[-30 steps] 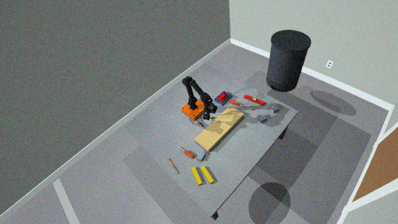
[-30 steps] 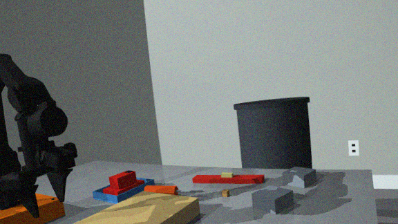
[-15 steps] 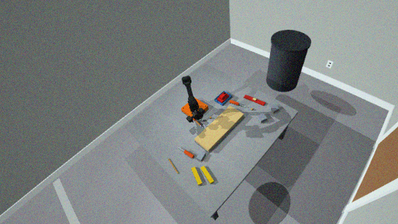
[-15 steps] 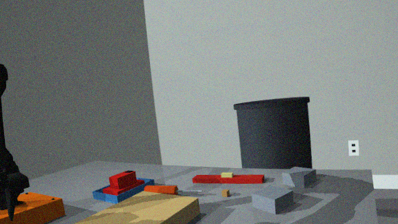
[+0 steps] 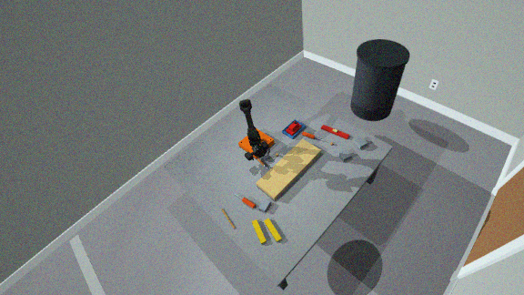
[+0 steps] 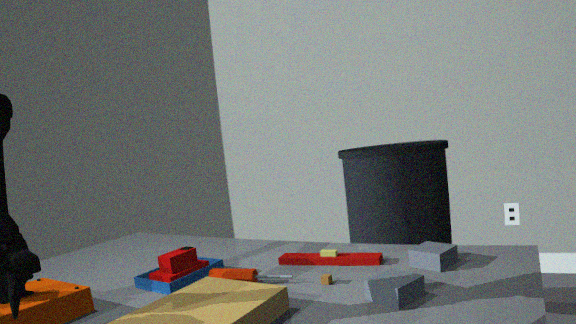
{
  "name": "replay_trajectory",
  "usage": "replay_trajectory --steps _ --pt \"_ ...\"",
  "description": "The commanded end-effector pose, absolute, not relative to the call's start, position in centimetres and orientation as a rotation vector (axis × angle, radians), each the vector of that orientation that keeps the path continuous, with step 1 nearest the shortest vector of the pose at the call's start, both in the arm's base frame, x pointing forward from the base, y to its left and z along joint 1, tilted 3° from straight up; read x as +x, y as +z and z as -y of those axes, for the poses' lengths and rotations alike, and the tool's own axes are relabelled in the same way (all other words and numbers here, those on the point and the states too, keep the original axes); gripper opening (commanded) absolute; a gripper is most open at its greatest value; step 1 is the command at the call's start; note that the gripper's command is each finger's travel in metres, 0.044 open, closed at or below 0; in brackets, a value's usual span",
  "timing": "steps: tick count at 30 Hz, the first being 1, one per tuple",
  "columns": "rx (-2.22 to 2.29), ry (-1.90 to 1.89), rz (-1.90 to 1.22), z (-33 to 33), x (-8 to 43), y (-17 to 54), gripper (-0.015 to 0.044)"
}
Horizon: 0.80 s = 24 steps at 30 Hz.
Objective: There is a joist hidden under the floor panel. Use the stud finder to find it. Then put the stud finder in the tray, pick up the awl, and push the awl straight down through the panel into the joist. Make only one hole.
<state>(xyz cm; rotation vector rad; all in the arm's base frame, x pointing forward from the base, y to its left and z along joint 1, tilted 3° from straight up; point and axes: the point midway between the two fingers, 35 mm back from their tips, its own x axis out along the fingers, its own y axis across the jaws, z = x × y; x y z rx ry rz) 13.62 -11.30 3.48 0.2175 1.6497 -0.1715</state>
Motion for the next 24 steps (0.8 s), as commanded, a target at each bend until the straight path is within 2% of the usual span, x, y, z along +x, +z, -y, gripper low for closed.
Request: replay_trajectory --steps 1,24 --pt "0.217 -0.168 -1.660 11.2 13.3 2.8 0.0440" --pt "0.217 -0.168 -1.660 11.1 13.2 -0.9 0.0440"
